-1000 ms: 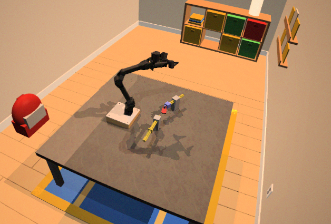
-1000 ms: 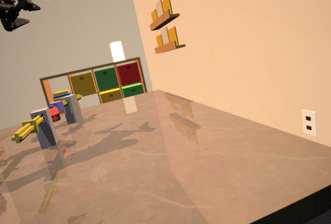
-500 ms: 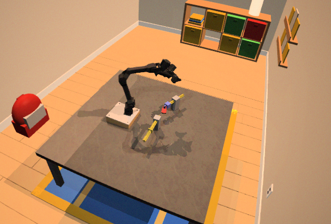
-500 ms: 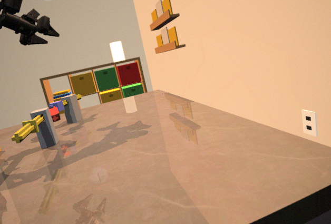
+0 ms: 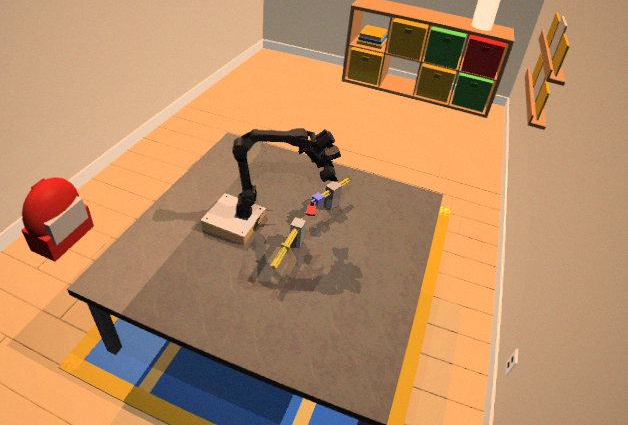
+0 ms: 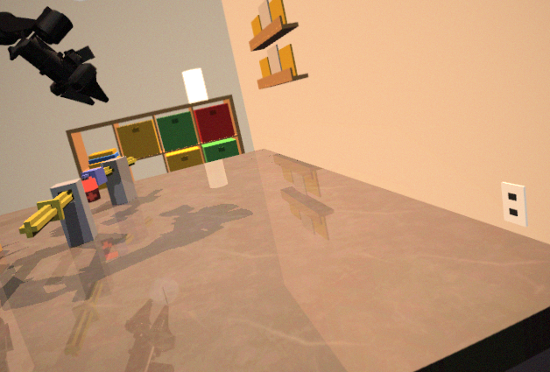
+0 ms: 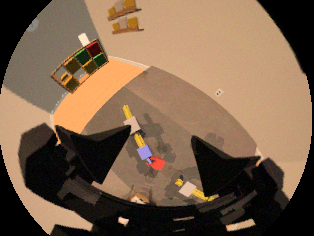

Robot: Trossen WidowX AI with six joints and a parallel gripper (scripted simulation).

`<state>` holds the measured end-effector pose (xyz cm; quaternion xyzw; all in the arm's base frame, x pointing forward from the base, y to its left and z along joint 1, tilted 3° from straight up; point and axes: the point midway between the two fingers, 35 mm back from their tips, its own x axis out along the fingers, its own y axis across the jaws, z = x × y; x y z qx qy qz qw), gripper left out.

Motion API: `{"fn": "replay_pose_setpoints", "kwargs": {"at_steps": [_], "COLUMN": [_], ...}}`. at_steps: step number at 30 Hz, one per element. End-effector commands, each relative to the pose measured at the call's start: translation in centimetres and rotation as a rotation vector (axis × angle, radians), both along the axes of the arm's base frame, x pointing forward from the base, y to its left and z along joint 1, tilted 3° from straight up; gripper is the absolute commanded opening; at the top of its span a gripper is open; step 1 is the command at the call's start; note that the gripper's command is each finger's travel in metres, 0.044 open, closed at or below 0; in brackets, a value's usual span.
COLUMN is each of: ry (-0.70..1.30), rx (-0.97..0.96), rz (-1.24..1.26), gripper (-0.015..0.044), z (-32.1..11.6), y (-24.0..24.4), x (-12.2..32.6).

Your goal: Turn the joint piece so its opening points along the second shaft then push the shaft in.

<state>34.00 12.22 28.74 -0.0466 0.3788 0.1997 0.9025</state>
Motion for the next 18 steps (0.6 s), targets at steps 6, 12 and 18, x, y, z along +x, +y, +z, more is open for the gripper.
{"fn": "replay_pose_setpoints", "kwargs": {"at_steps": [6,12,18], "ry": [0.277,0.448,0.616], "rx": [-0.043,-0.073,-0.106], "rz": [-0.177,-0.286,-0.396], "gripper": [0.044,0.044,0.044], "z": [-5.5,-8.4,-10.8], "y": [-3.3,-5.4,-7.3], "x": [-0.7,-1.9,-3.4]}}
